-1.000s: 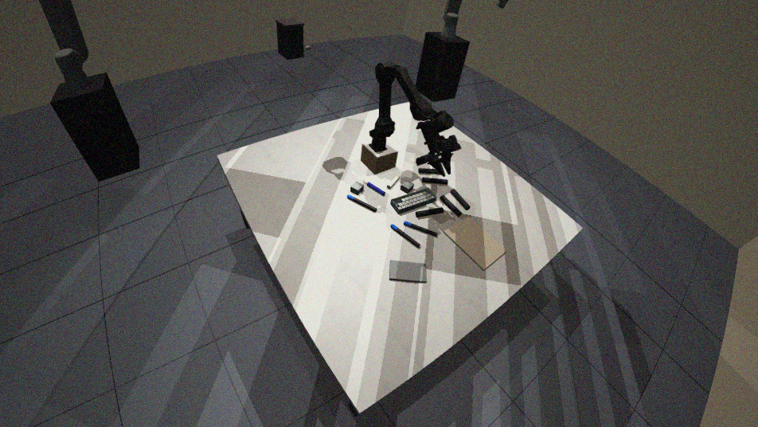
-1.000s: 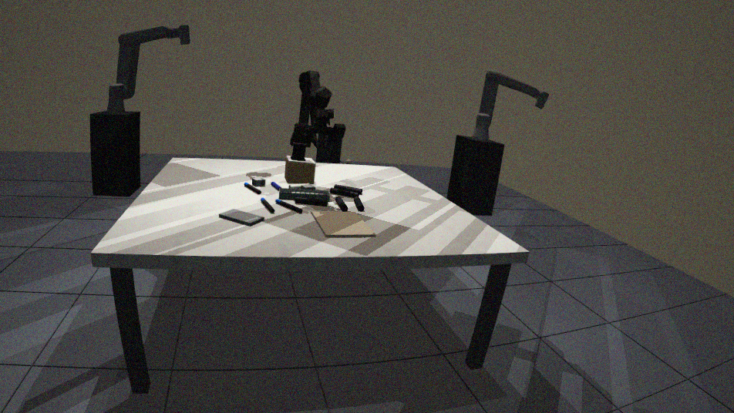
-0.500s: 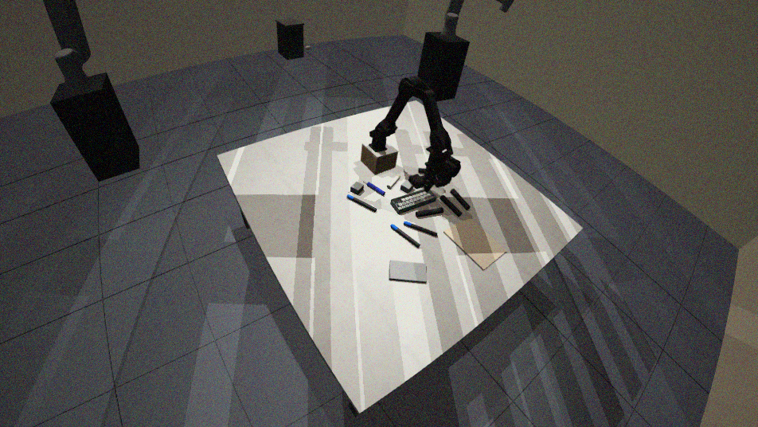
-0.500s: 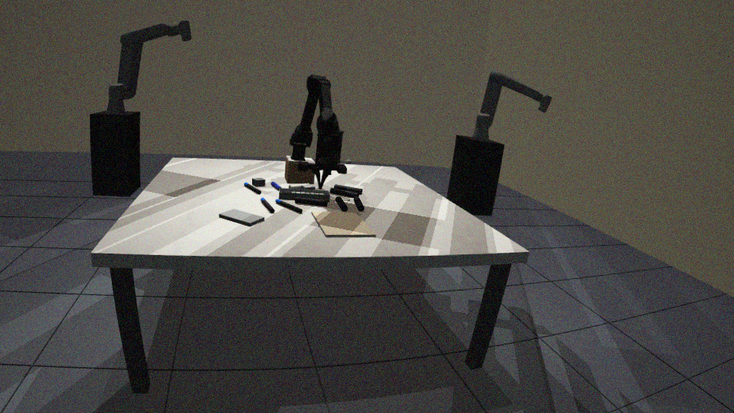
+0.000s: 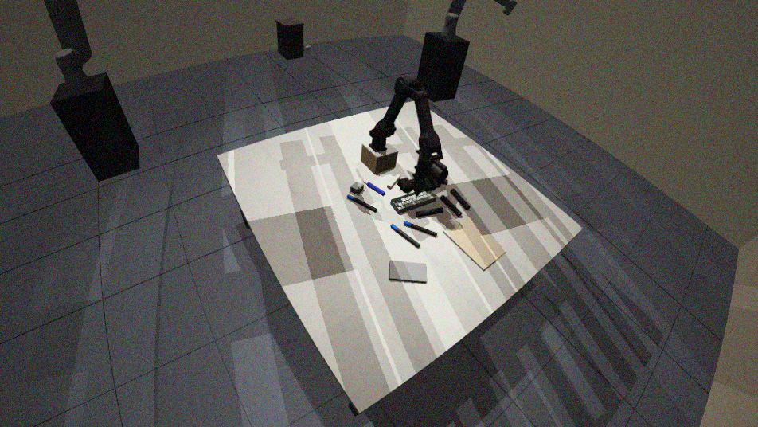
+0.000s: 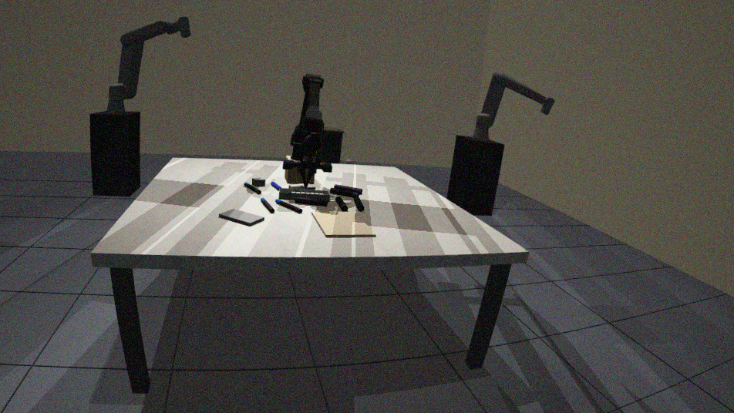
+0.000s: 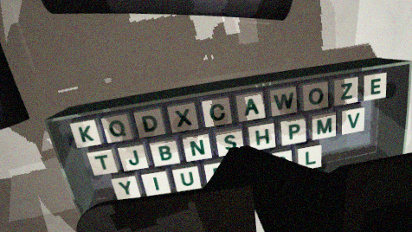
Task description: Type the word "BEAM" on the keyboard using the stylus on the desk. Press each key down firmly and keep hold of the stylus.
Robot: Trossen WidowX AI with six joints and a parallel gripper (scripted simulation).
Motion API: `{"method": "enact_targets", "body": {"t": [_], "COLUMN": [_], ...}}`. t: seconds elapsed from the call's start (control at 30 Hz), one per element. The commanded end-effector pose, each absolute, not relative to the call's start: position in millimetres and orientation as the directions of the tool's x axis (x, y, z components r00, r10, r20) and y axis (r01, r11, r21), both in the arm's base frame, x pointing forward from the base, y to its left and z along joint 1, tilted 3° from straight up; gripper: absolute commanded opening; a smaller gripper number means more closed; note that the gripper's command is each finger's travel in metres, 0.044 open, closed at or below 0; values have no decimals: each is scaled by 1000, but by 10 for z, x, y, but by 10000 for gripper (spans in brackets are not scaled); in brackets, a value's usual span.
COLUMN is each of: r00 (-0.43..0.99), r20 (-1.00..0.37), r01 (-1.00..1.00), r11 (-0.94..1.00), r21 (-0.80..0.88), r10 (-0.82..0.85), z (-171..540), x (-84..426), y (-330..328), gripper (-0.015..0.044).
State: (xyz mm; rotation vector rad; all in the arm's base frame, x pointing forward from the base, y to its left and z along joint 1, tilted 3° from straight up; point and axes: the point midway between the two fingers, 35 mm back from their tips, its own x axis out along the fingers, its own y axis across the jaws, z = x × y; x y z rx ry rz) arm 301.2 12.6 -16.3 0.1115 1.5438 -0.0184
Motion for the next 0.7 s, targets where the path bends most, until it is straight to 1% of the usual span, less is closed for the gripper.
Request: {"method": "enact_targets", "body": {"t": [0.0,0.23,0.43,0.67], "r00": [22,22,22,21], "r20": [-998,-998,-998,-998], "r01": [63,64,64,63], "r11": [996,996,996,997], "r21": [60,60,55,55], "r10": [58,58,54,53], "z": [-181,-183,-217,-217], "x": [2973,2974,2937,2933], "y": [94,72,-525,-544], "gripper": [0,0,0,0]}}
